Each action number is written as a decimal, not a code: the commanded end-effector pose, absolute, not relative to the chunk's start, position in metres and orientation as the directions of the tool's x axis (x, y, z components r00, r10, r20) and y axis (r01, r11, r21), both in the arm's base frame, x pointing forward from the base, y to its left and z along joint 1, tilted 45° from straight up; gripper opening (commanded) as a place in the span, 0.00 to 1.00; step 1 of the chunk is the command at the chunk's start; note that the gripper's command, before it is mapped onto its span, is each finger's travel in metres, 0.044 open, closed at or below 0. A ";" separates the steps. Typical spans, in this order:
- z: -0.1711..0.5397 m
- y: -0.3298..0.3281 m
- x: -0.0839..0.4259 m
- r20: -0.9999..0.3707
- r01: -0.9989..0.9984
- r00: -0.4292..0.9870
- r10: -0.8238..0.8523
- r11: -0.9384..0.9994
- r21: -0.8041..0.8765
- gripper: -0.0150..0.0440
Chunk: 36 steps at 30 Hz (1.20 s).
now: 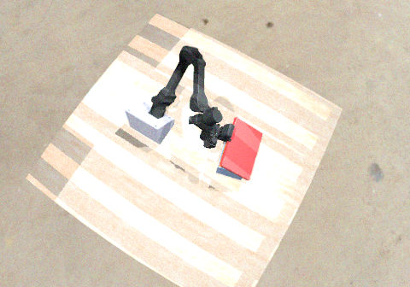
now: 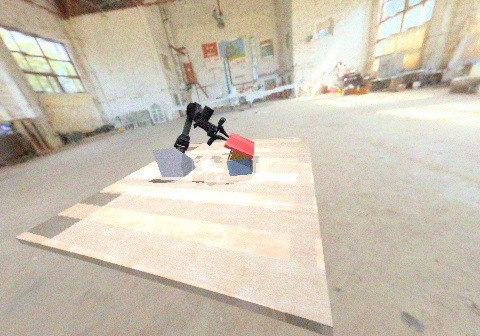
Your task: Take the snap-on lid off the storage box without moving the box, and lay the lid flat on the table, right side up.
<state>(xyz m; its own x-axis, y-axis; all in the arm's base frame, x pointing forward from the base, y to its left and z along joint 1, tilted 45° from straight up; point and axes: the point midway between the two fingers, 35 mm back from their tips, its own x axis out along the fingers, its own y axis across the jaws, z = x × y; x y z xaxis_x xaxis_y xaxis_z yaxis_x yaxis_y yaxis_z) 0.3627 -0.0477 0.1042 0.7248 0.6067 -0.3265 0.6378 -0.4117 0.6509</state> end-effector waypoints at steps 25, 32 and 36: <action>0.136 -0.076 0.365 -0.319 0.625 0.731 0.603 -0.405 0.667 0.25; 0.135 -0.066 0.360 -0.319 0.625 0.731 0.603 -0.406 0.667 0.25; 0.140 -0.061 0.357 -0.319 0.625 0.731 0.603 -0.406 0.666 0.25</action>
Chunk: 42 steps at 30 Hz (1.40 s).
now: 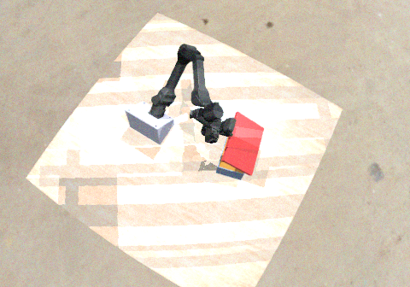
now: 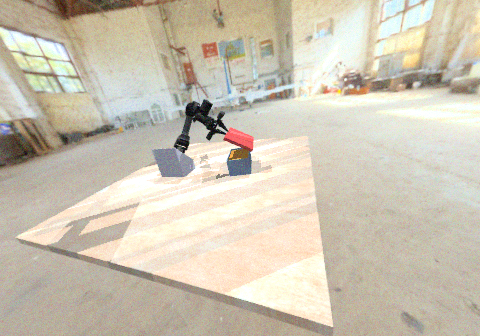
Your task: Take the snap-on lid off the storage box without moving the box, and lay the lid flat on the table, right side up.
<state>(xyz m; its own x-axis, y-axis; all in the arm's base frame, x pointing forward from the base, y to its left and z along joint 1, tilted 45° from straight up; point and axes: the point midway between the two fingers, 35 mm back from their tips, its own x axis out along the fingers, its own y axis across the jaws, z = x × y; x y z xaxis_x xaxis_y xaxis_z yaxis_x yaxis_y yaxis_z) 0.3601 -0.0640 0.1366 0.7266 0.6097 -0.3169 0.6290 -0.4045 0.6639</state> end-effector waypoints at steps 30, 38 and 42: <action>0.179 -0.021 0.336 -0.318 0.627 0.730 0.604 -0.408 0.664 0.25; 0.190 -0.010 0.331 -0.318 0.627 0.730 0.605 -0.409 0.663 0.25; 0.195 -0.005 0.328 -0.318 0.627 0.730 0.605 -0.409 0.663 0.25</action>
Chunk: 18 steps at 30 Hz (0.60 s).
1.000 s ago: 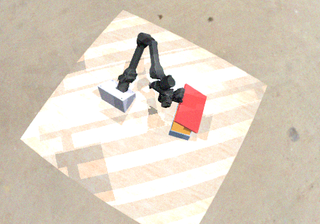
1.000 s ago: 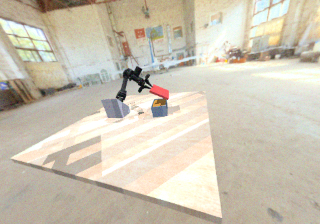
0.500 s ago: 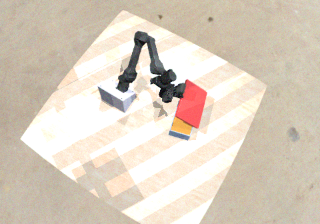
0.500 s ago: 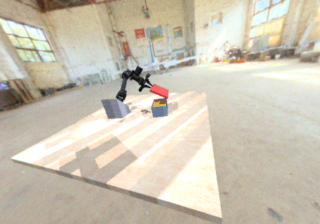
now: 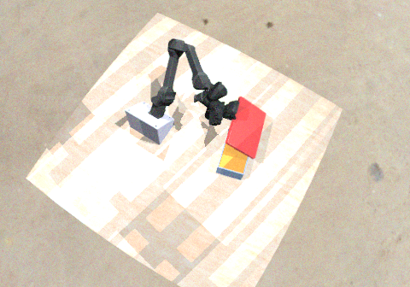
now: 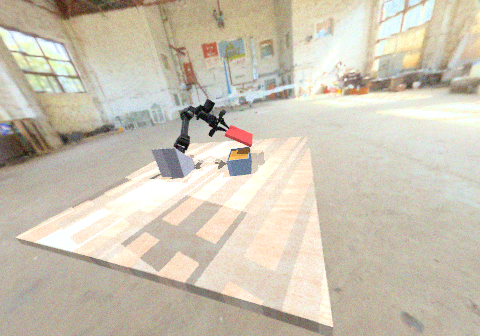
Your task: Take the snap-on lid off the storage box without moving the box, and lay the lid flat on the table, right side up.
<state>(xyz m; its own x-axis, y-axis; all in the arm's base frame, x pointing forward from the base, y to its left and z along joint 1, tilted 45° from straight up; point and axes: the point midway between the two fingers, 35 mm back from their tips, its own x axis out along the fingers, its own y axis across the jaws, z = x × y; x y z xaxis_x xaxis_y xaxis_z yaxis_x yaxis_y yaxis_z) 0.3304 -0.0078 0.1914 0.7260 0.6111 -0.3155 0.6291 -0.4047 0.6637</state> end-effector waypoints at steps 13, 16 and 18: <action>0.212 0.012 0.319 -0.318 0.628 0.730 0.605 -0.410 0.662 0.25; 0.216 0.016 0.317 -0.318 0.628 0.730 0.605 -0.410 0.662 0.25; 0.219 0.019 0.315 -0.318 0.628 0.730 0.605 -0.410 0.662 0.25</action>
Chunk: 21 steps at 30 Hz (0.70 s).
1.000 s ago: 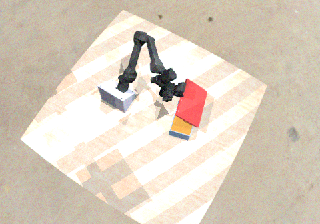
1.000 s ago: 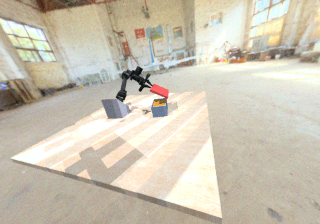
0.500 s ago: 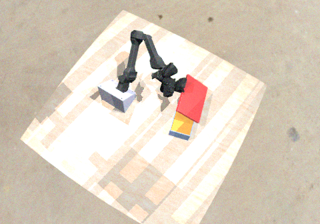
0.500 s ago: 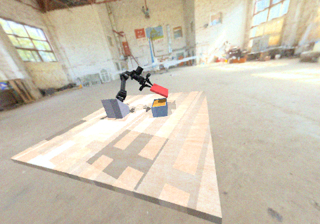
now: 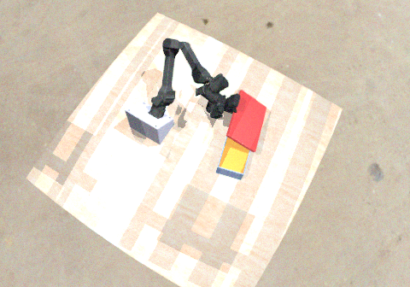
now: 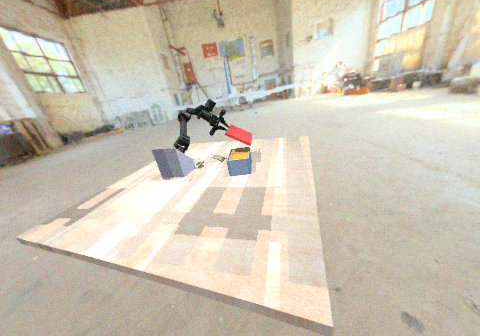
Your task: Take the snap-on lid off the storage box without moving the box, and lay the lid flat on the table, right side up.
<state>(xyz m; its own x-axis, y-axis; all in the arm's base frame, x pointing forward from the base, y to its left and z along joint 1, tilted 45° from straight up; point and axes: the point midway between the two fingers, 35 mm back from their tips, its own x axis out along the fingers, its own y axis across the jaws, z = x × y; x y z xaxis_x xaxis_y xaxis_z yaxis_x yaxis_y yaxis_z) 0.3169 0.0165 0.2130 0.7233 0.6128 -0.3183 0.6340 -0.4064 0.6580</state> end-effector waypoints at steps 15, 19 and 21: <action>0.239 0.039 0.304 -0.317 0.628 0.730 0.606 -0.411 0.661 0.25; 0.244 0.044 0.302 -0.317 0.628 0.730 0.606 -0.411 0.661 0.25; 0.247 0.047 0.300 -0.317 0.628 0.730 0.606 -0.411 0.661 0.25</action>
<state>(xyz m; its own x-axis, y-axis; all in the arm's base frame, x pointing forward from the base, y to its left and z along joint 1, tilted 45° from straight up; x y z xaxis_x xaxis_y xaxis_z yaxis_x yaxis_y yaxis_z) 0.3012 0.0447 0.2365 0.7188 0.6146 -0.3250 0.6423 -0.4081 0.6488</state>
